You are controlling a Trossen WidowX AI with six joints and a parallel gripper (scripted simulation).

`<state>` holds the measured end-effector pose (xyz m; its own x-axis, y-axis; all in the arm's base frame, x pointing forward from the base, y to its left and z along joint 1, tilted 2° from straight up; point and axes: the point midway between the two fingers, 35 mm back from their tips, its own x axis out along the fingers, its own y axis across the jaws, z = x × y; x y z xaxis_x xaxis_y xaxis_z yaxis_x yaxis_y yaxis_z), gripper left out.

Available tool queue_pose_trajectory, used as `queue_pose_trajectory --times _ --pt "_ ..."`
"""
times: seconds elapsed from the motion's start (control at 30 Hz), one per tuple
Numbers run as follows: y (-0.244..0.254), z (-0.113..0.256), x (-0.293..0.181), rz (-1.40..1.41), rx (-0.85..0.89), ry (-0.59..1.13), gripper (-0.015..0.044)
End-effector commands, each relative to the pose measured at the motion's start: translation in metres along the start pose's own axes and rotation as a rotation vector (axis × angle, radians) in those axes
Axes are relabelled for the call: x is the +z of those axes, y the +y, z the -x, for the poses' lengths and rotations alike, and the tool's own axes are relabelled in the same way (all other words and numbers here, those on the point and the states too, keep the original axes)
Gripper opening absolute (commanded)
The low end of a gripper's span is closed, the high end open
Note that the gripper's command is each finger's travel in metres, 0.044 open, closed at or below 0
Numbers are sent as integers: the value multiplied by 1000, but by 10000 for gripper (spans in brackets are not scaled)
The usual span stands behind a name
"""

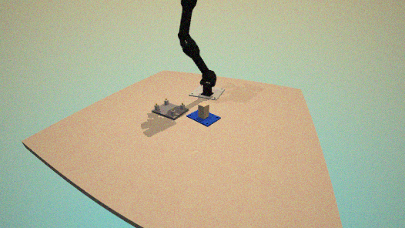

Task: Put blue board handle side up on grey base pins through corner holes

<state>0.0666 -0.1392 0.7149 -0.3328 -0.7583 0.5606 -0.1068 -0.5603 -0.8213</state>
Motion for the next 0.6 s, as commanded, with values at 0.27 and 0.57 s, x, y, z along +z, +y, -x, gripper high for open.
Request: queue_pose_trajectory --times 0.27,0.57 --pt "-9 -12 -100 -30 -109 306 440" --pt "-29 32 -218 -131 -337 712 440"
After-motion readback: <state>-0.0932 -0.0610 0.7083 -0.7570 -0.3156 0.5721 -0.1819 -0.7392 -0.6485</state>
